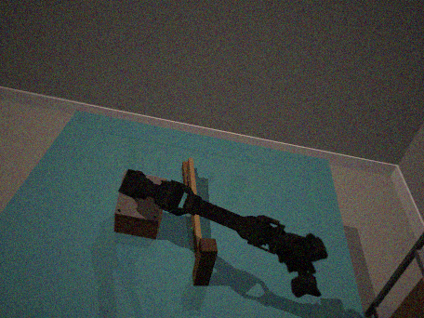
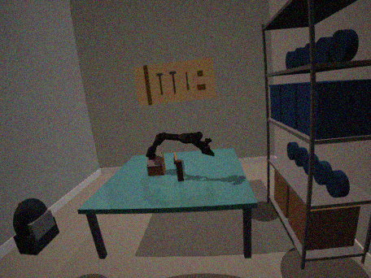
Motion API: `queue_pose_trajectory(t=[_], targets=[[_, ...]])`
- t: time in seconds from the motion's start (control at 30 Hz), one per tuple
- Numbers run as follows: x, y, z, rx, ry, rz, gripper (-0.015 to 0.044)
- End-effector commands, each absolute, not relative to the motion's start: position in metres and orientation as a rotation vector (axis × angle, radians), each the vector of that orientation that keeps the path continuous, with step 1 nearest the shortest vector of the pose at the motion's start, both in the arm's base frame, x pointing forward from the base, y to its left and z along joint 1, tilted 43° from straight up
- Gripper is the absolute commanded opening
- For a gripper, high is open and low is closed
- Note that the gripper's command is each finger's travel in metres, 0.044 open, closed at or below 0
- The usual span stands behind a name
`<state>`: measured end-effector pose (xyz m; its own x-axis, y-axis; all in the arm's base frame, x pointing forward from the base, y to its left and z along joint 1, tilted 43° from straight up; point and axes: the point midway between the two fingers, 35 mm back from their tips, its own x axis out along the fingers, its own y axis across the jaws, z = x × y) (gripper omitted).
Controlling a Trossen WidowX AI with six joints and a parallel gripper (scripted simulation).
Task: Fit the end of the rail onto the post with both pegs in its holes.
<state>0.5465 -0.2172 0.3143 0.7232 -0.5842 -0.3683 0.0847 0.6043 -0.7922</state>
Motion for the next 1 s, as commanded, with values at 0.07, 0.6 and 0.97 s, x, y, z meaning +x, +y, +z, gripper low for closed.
queue_pose_trajectory(t=[0.07,0.6,0.97], targets=[[0.545,-0.205,0.289,-0.876,0.734,-0.374,0.044],[0.411,-0.088,0.058,-1.371,1.402,0.291,0.044],[0.245,-0.06,-0.018,-1.777,1.743,0.9,0.044]])
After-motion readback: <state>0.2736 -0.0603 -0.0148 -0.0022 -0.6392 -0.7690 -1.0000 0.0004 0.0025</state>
